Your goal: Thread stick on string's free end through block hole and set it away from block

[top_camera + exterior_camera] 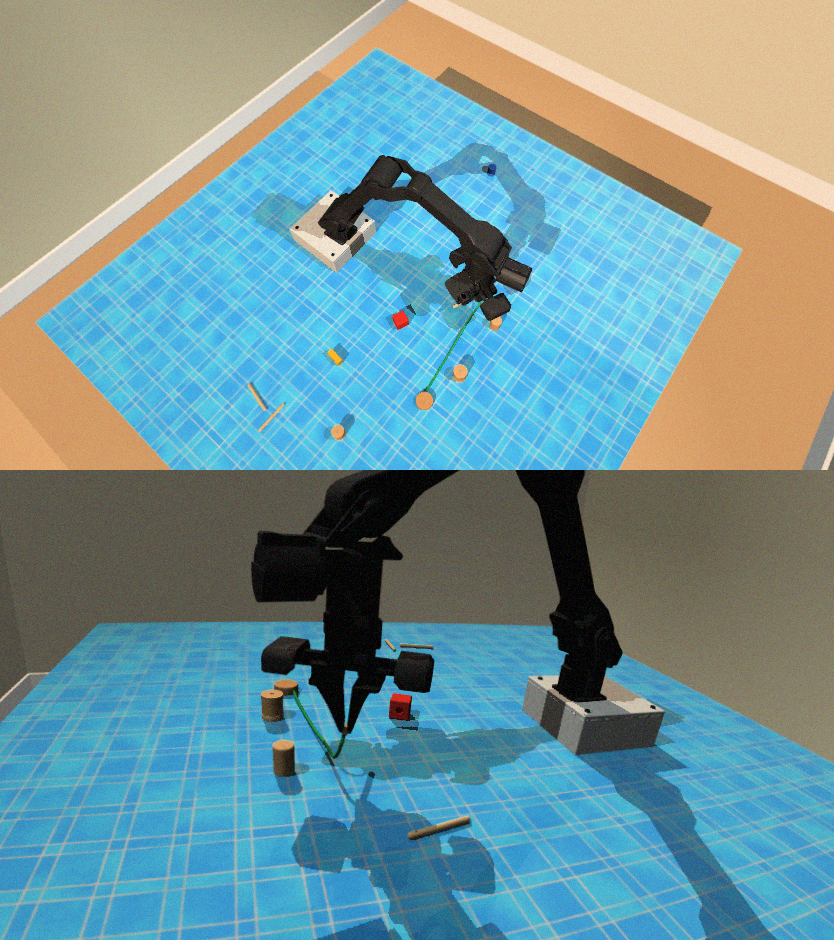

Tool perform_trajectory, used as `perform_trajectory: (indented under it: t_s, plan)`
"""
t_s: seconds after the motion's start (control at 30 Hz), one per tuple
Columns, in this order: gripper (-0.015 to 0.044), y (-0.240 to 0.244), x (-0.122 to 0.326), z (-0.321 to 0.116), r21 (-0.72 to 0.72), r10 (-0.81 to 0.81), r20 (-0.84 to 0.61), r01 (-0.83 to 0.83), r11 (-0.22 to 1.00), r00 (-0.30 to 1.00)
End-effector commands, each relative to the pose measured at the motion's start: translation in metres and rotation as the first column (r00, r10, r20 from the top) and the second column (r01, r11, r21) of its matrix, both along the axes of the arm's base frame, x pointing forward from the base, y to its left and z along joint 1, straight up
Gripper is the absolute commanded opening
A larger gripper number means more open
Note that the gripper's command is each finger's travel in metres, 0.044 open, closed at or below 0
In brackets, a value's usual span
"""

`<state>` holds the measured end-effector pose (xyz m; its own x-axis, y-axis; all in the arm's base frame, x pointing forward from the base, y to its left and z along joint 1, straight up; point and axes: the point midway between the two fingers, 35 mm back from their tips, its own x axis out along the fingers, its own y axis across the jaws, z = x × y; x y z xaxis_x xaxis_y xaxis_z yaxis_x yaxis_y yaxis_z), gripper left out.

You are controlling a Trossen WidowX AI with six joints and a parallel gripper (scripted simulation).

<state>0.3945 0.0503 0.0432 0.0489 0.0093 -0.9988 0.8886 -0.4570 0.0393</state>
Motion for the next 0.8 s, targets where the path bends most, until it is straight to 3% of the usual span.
perform_trajectory:
  t_s: [0.0,0.77]
  plan:
    - [0.0000,0.002,0.001,0.001,0.007,-0.003,0.001,0.003,1.000,1.000]
    - [0.0000,0.002,-0.018,-0.020,0.006,-0.003,-0.002,0.003,1.000,1.000]
